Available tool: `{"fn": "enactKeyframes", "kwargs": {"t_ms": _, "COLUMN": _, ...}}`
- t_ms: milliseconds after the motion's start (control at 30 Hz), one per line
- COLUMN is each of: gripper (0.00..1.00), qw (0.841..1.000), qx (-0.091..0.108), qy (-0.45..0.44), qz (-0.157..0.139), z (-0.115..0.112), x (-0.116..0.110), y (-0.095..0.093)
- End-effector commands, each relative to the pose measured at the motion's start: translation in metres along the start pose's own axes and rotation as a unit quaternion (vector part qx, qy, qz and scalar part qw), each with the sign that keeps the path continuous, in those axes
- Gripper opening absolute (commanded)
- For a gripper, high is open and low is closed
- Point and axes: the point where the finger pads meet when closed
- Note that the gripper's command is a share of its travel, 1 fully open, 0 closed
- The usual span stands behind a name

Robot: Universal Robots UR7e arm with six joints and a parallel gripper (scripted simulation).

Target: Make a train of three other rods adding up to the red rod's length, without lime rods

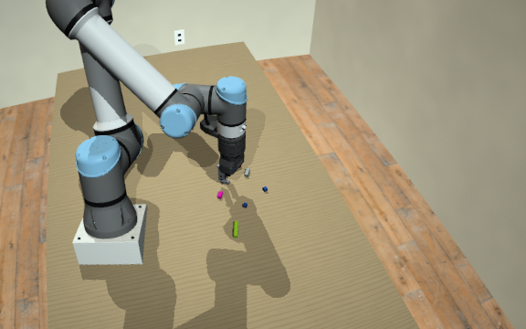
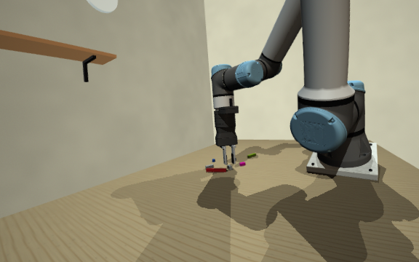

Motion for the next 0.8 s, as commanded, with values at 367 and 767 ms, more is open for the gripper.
{"fn": "enactKeyframes", "kwargs": {"t_ms": 367, "gripper": 0.54, "qw": 1.000, "qx": 0.000, "qy": 0.000, "qz": 0.000, "z": 0.000, "x": 0.001, "y": -0.001}}
{"fn": "enactKeyframes", "kwargs": {"t_ms": 767, "gripper": 0.54, "qw": 1.000, "qx": 0.000, "qy": 0.000, "qz": 0.002, "z": 0.000, "x": 0.002, "y": -0.010}}
Point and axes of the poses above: the point where the finger pads meet when closed, its own y axis back along the fingers, its own z axis across the jaws, x = y × z, and after that the axes turned 4 degrees about y, right-handed
